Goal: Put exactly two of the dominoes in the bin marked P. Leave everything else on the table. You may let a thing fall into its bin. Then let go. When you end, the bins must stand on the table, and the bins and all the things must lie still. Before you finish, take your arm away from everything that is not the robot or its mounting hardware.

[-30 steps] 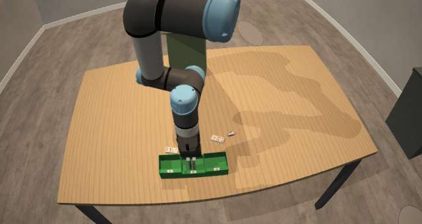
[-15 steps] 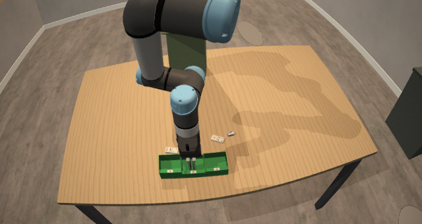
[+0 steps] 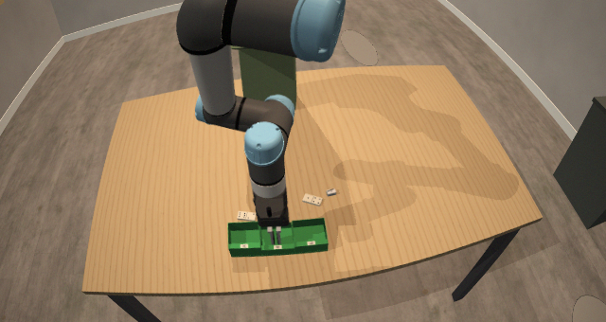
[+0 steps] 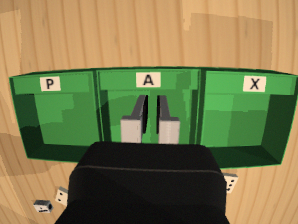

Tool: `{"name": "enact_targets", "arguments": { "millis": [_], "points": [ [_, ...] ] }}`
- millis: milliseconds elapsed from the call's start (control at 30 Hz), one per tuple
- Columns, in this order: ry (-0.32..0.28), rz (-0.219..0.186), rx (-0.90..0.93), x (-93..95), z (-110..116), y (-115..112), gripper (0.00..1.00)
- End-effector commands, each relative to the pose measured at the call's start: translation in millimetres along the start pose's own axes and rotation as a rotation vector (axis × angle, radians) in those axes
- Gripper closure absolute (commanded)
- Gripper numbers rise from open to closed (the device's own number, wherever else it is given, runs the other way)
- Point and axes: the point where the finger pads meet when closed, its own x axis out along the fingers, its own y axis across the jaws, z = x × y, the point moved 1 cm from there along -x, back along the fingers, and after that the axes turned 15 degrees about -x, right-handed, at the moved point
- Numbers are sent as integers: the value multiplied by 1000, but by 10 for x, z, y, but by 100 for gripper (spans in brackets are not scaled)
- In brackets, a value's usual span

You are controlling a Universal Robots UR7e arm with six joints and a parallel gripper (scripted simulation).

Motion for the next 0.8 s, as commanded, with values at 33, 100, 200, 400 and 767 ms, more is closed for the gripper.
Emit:
{"name": "enact_targets", "arguments": {
  "millis": [33, 100, 200, 400, 767],
  "points": [
    [1, 0, 0, 2, -7, -5, 69],
    [1, 0, 0, 2, -7, -5, 69],
    [1, 0, 0, 2, -7, -5, 69],
    [1, 0, 0, 2, -7, -5, 69],
    [0, 0, 0, -123, 7, -3, 69]
  ]
}}
